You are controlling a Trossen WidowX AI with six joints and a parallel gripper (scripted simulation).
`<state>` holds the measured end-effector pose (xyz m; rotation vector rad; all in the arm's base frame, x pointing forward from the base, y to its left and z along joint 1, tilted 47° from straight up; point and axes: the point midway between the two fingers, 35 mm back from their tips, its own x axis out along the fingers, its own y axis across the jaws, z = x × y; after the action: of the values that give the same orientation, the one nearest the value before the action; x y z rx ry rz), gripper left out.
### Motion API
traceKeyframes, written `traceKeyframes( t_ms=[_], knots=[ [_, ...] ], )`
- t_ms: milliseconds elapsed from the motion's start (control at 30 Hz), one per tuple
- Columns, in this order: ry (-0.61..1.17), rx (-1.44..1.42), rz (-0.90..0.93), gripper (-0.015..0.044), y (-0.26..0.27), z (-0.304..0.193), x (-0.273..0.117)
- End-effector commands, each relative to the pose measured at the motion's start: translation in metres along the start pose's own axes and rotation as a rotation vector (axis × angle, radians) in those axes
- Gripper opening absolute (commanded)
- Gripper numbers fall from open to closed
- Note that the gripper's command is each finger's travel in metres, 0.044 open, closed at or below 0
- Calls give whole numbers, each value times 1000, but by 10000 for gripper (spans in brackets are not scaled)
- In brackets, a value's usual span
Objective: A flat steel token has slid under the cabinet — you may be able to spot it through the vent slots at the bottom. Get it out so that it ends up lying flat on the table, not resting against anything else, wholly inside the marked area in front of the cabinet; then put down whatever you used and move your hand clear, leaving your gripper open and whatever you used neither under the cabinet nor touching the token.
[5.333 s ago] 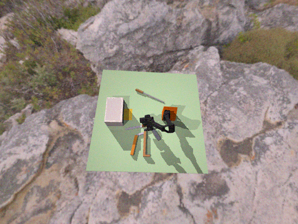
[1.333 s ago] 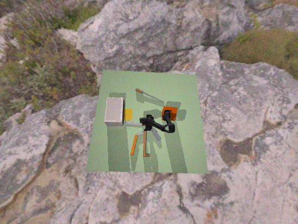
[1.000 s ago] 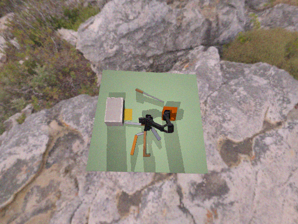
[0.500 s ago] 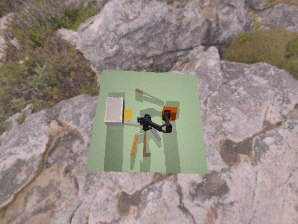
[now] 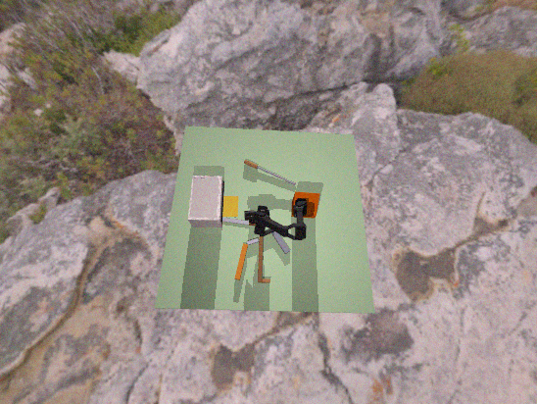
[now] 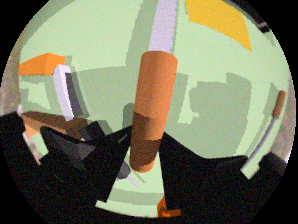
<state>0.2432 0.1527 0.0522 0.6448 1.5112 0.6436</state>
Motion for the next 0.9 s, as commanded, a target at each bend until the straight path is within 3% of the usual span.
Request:
traceKeyframes(
  t_ms=[0,867],
  knots=[
    [2,-3,3,0,1,6,0],
    [1,-1,3,0,1,36,0]
  ],
)
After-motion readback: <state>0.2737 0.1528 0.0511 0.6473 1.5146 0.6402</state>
